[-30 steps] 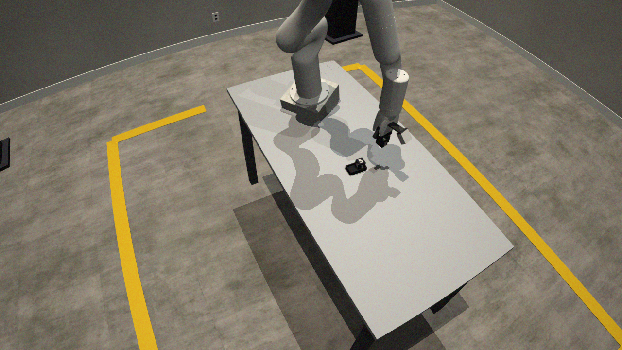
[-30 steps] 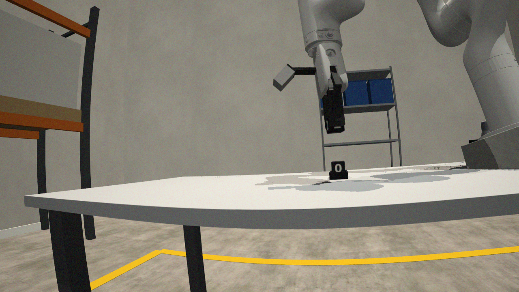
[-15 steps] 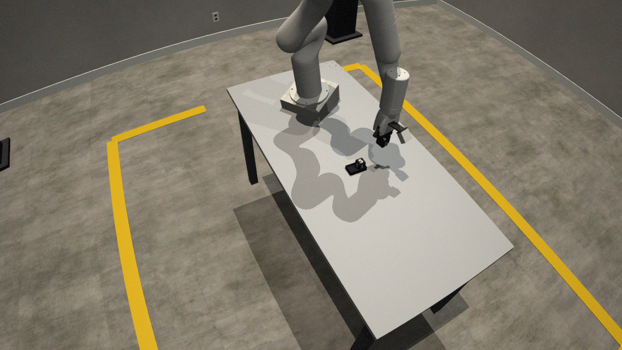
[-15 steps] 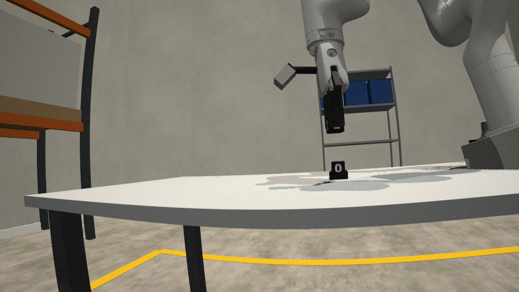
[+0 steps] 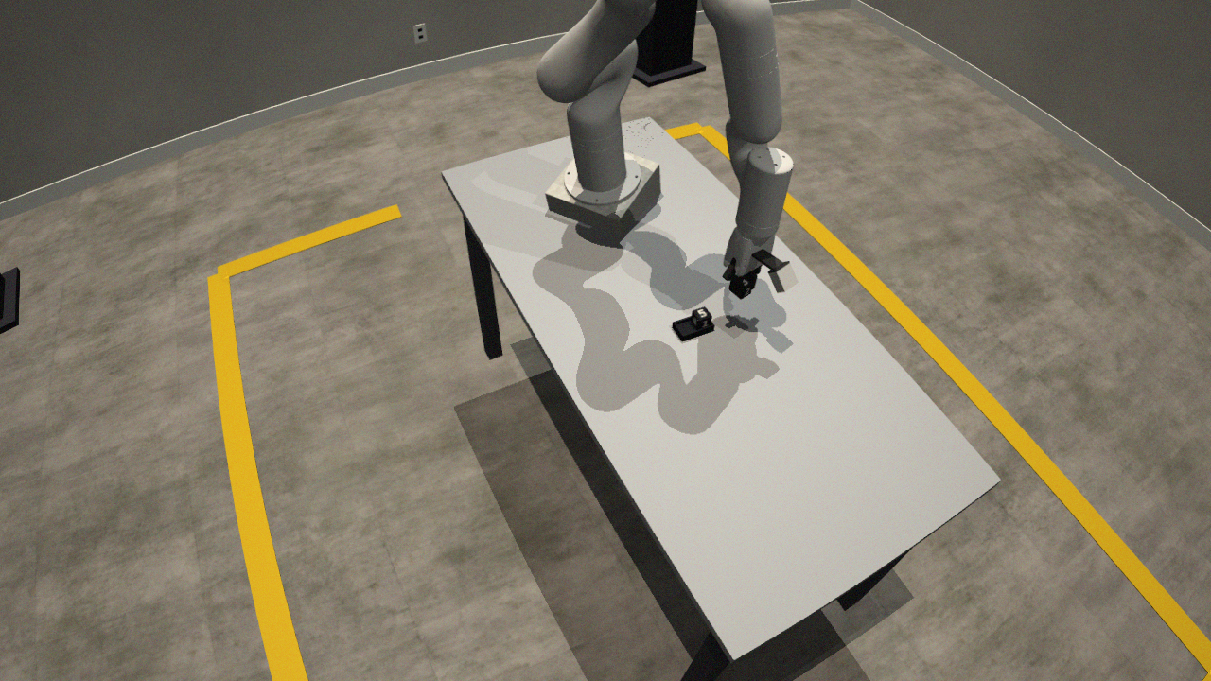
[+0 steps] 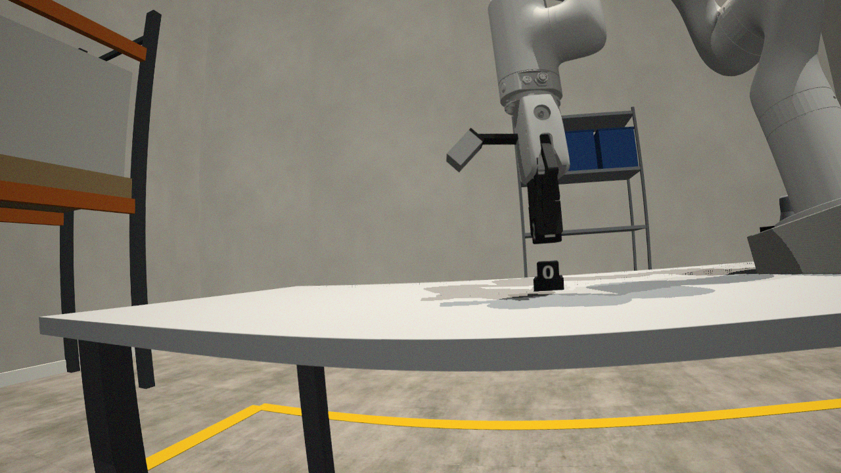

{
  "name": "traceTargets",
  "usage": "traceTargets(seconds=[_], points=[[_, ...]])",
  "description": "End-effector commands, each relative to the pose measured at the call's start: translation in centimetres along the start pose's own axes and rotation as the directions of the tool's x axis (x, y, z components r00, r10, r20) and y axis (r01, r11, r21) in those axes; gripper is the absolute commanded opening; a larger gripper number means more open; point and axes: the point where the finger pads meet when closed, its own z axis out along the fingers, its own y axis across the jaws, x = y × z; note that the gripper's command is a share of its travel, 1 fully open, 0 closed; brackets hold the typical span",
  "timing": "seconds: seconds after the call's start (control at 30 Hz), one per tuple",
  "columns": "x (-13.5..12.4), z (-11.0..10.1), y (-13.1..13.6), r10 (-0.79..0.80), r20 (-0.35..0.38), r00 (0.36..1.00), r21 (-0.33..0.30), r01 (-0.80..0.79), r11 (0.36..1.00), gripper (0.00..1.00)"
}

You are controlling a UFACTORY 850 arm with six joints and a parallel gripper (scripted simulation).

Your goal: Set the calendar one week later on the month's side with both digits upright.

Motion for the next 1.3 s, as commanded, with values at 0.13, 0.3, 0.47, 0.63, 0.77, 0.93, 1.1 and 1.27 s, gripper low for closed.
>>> traceTargets(seconds=[0.13,0.3,0.47,0.63,0.77,0.93,1.1,1.27], points=[[0.2,4.0,0.0,0.001,-0.011,1.000,-0.005,-0.001,1.000,0.29],[0.2,5.3,0.0,0.001,-0.011,1.000,-0.005,-0.001,1.000,0.29],[0.2,6.1,0.0,0.001,-0.011,1.000,-0.005,-0.001,1.000,0.29],[0.2,6.2,0.0,0.001,-0.011,1.000,-0.005,-0.001,1.000,0.29],[0.2,6.2,0.0,0.001,-0.011,1.000,-0.005,-0.001,1.000,0.29],[0.2,6.2,0.0,0.001,-0.011,1.000,-0.005,-0.001,1.000,0.29],[0.2,6.2,0.0,0.001,-0.011,1.000,-0.005,-0.001,1.000,0.29],[0.2,6.2,0.0,0.001,-0.011,1.000,-0.005,-0.001,1.000,0.29]])
